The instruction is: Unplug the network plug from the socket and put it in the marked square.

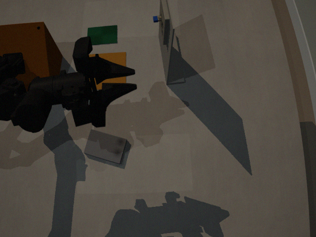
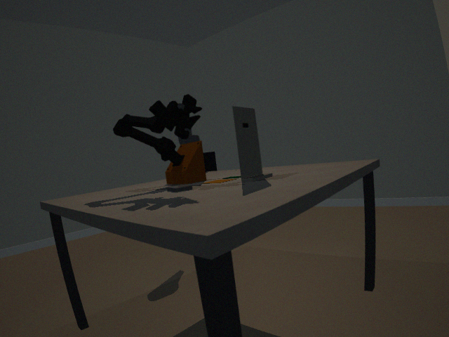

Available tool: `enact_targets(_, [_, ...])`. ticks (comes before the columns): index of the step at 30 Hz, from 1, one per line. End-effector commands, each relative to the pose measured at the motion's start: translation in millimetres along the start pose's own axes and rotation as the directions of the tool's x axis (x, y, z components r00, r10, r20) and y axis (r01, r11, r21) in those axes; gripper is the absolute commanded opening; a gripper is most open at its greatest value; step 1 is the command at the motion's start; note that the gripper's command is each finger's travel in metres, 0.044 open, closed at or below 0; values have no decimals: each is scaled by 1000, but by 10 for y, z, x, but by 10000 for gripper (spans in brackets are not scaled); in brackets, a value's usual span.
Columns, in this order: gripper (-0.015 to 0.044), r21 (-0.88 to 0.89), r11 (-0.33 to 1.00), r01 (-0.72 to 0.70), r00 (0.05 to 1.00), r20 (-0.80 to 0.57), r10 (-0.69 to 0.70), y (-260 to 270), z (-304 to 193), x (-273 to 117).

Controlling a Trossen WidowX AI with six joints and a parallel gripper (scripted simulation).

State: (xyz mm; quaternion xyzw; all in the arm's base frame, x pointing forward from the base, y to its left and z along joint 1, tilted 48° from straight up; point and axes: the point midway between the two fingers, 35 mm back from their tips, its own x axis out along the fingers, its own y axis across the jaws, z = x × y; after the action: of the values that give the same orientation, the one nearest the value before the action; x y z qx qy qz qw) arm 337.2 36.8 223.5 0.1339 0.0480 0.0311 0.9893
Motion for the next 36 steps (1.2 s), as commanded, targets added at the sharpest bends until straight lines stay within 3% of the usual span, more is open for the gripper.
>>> enact_targets(1, [156, 71, 997, -6, 999, -41, 9, 31, -295, 17])
enact_targets(11, [156, 263, 965, -4, 986, -158, 47, 141, -1106, -105])
enact_targets(22, [156, 432, 901, 50, 957, -279, 81, 172, -1806, -493])
enact_targets(36, [156, 445, 895, 37, 958, -272, 96, 189, -1827, -253])
